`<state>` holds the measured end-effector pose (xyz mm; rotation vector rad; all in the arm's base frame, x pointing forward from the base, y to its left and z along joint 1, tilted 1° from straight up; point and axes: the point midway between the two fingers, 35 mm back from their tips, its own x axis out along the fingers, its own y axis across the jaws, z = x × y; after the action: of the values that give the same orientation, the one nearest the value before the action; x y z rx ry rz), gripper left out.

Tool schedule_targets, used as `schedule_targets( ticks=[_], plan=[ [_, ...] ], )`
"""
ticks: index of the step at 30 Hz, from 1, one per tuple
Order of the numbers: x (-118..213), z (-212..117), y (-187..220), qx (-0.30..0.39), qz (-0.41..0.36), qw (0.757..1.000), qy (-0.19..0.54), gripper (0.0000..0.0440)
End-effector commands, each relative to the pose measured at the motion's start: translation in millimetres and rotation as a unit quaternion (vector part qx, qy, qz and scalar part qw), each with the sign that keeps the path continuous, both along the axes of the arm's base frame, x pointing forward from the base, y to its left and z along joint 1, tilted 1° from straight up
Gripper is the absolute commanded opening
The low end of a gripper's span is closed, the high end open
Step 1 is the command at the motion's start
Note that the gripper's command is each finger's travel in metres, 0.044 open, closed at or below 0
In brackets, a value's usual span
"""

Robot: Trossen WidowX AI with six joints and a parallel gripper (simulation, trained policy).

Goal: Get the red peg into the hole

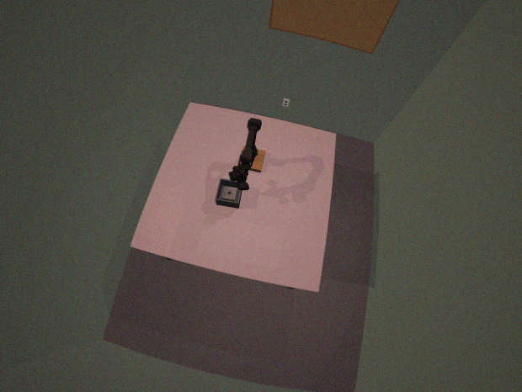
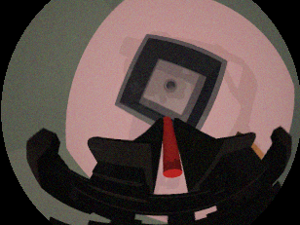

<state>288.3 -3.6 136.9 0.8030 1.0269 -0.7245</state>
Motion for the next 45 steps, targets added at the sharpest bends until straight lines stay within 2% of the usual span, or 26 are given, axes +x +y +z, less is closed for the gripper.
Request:
schedule_targets(
  ticks=[1,14,24,26,30,32,45],
  plan=[
    [8,-3,-11,-0.003,-0.01,1.0,0.0,0.0],
    [28,-21,-42,0.006,-0.04,0.999,0.008,0.0007],
    [36,-47,-52,0.016,-0.044,0.998,0.036,0.001],
    [38,-53,-54,0.016,-0.042,0.998,0.043,0.003],
    [40,-61,-58,0.013,-0.034,0.998,0.056,0.0123],
    [40,-65,-59,0.01,-0.027,0.997,0.066,0.0148],
    [68,-60,-72,0.003,-0.007,0.997,0.076,0.0157]
  ],
)
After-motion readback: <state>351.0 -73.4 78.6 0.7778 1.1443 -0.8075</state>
